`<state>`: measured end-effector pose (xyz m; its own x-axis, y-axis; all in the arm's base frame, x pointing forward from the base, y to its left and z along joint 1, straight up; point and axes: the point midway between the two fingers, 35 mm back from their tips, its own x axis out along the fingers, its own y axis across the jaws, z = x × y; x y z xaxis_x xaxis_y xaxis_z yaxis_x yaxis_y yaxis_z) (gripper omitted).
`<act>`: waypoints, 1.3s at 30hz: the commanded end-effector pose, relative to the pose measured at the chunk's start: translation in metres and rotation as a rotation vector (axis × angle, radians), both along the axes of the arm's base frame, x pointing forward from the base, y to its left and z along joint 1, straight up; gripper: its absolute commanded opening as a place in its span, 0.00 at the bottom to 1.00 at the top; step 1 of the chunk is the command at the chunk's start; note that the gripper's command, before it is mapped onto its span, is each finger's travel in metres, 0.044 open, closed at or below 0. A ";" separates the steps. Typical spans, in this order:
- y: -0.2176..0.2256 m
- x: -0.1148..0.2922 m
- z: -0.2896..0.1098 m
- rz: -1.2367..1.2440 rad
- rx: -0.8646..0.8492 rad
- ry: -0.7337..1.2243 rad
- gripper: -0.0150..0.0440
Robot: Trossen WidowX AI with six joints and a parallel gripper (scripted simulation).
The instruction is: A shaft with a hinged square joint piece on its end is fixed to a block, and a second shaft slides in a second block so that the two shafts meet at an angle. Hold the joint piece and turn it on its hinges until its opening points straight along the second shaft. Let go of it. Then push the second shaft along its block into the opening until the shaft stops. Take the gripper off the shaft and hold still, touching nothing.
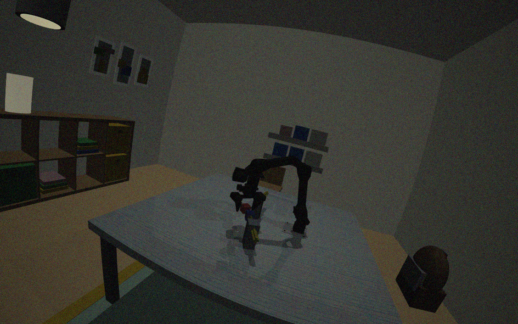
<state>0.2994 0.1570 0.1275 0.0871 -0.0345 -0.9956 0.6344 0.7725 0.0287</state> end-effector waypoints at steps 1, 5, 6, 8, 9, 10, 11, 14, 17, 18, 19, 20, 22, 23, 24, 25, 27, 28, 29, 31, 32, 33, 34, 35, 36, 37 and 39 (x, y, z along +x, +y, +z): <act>0.000 -0.001 -0.006 -0.003 -0.002 -0.003 1.00; 0.000 0.000 -0.013 -0.003 -0.003 -0.003 1.00; 0.000 0.000 -0.014 -0.003 -0.003 -0.003 1.00; 0.000 0.000 -0.017 -0.003 -0.003 -0.003 1.00; 0.000 0.000 -0.019 -0.003 -0.003 -0.003 1.00; 0.000 0.000 -0.021 -0.003 -0.003 -0.003 1.00; -0.001 0.000 -0.022 -0.003 -0.003 -0.003 1.00; -0.001 0.000 -0.025 -0.003 -0.003 -0.003 1.00; -0.001 0.000 -0.025 -0.003 -0.003 -0.003 0.87; -0.001 0.000 -0.025 -0.003 -0.003 -0.003 0.82; -0.001 0.000 -0.025 -0.003 -0.003 -0.003 0.78; -0.001 0.000 -0.025 -0.003 -0.003 -0.003 0.73; -0.001 0.000 -0.025 -0.003 -0.003 -0.003 0.64; -0.001 0.000 -0.025 -0.003 -0.003 -0.003 0.60; -0.001 0.000 -0.025 -0.003 -0.003 -0.003 0.56; -0.001 0.000 -0.025 -0.003 -0.003 -0.003 0.56; -0.001 0.000 -0.025 -0.003 -0.003 -0.003 0.56; -0.001 0.000 -0.025 -0.003 -0.003 -0.003 0.56; -0.001 0.000 -0.025 -0.003 -0.003 -0.003 0.56; -0.001 0.000 -0.025 -0.003 -0.003 -0.003 0.56; -0.001 0.000 -0.025 -0.003 -0.003 -0.003 0.56; -0.001 0.000 -0.025 -0.003 -0.003 -0.003 0.56; -0.001 0.000 -0.025 -0.003 -0.003 -0.003 0.56; -0.001 0.000 -0.025 -0.003 -0.003 -0.003 0.56; -0.001 0.000 -0.025 -0.003 -0.003 -0.003 0.56; -0.001 0.000 -0.025 -0.003 -0.003 -0.003 0.56; -0.001 0.000 -0.025 -0.003 -0.003 -0.003 0.56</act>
